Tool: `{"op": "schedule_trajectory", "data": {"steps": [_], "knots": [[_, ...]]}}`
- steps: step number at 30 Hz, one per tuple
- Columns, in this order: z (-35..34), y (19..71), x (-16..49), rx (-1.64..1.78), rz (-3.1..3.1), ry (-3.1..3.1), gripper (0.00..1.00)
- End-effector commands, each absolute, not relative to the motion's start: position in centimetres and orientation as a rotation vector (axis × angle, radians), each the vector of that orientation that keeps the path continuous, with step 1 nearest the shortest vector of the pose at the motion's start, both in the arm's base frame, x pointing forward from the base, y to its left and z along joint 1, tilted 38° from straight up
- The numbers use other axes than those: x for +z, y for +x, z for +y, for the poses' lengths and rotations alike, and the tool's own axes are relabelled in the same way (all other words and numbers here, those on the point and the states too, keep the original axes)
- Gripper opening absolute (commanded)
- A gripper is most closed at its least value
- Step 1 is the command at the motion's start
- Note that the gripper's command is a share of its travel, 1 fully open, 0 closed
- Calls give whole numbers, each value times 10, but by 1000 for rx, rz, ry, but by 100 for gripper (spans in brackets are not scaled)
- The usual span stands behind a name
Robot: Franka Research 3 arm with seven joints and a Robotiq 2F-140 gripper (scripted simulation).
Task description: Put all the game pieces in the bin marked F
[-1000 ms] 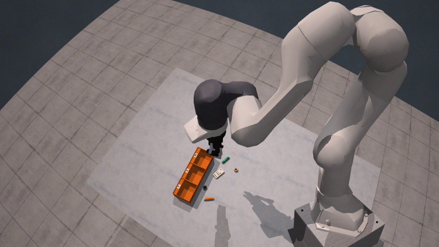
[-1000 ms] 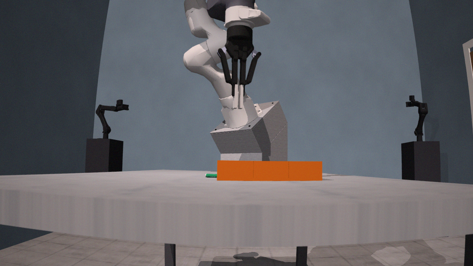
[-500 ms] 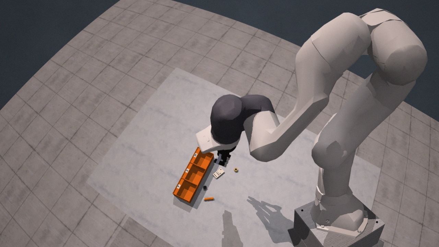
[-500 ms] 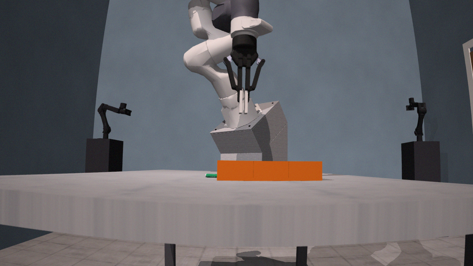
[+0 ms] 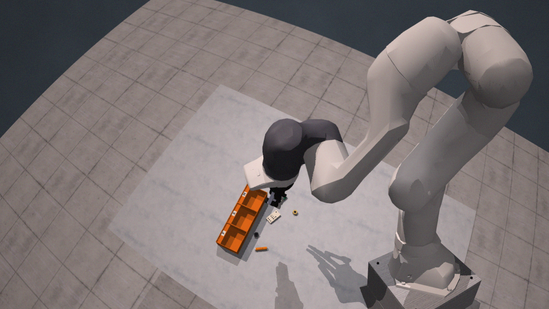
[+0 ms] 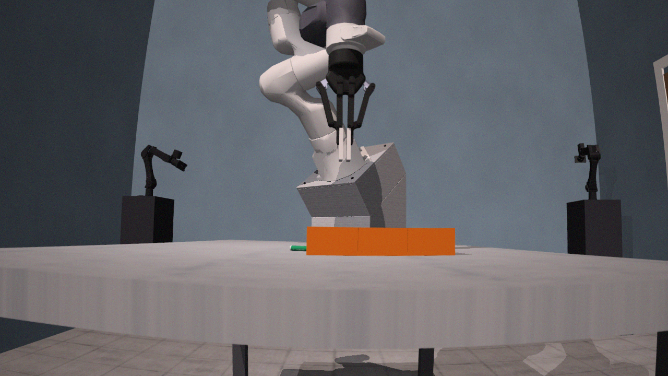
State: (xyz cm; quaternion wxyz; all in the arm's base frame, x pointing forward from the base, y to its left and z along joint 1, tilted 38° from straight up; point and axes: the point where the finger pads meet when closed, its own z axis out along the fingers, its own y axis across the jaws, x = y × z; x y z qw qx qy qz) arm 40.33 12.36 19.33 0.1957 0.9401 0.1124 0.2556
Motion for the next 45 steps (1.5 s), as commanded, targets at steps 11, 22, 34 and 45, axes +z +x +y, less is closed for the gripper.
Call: {"op": "schedule_trajectory", "data": {"steps": [11,22,34,45], "knots": [[109,488,181,709,358,2625,5],[96,559,172,709,358,2625,5],[96,559,172,709,358,2625,5],[89,572,153,709,358,2625,5]]}}
